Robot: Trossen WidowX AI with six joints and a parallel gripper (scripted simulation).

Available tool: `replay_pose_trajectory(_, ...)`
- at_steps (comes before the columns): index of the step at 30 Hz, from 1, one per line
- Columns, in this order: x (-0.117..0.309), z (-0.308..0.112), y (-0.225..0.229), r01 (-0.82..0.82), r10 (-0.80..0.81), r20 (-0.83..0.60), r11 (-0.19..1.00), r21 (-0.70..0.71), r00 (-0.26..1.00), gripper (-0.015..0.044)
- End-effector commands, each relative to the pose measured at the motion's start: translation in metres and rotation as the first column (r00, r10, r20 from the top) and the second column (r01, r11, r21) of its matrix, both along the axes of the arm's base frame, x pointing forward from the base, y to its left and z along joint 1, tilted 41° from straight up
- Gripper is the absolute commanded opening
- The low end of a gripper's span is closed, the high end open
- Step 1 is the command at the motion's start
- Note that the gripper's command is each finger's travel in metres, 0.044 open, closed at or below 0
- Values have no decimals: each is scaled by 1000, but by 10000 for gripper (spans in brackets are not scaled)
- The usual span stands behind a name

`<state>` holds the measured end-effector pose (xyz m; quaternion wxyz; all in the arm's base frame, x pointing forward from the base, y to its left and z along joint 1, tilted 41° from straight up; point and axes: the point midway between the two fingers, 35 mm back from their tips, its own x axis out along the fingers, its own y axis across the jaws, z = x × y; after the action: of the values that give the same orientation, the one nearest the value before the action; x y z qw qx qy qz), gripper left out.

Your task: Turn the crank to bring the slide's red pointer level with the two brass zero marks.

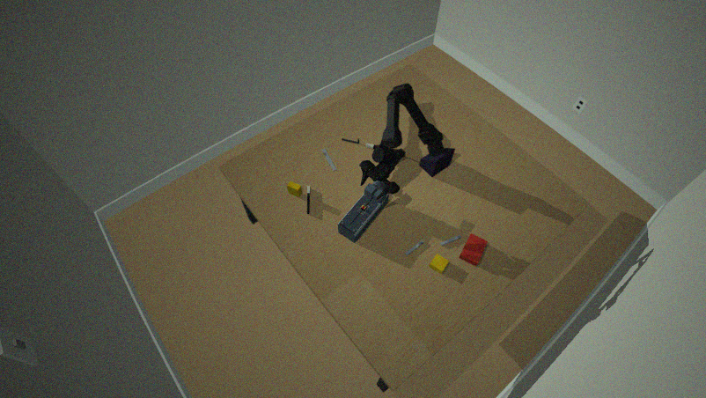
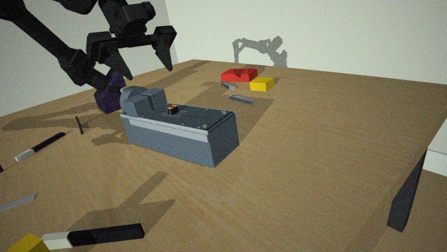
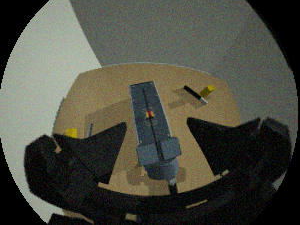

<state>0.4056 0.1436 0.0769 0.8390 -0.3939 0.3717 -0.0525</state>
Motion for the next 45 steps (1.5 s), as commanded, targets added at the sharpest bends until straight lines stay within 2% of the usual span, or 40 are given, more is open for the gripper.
replay_pose_trajectory(1,-4,28,18,1,-2,16,1000,8,1000,440)
replay_pose_trajectory(6,-11,35,18,-8,8,11,1000,12,1000,440)
replay_pose_trajectory(19,-65,55,-7,-94,95,-30,994,48,995,440)
replay_pose_trajectory(32,-119,55,-33,-180,186,-62,980,86,981,440)
replay_pose_trajectory(45,-118,33,-52,-184,190,-64,979,87,980,440)
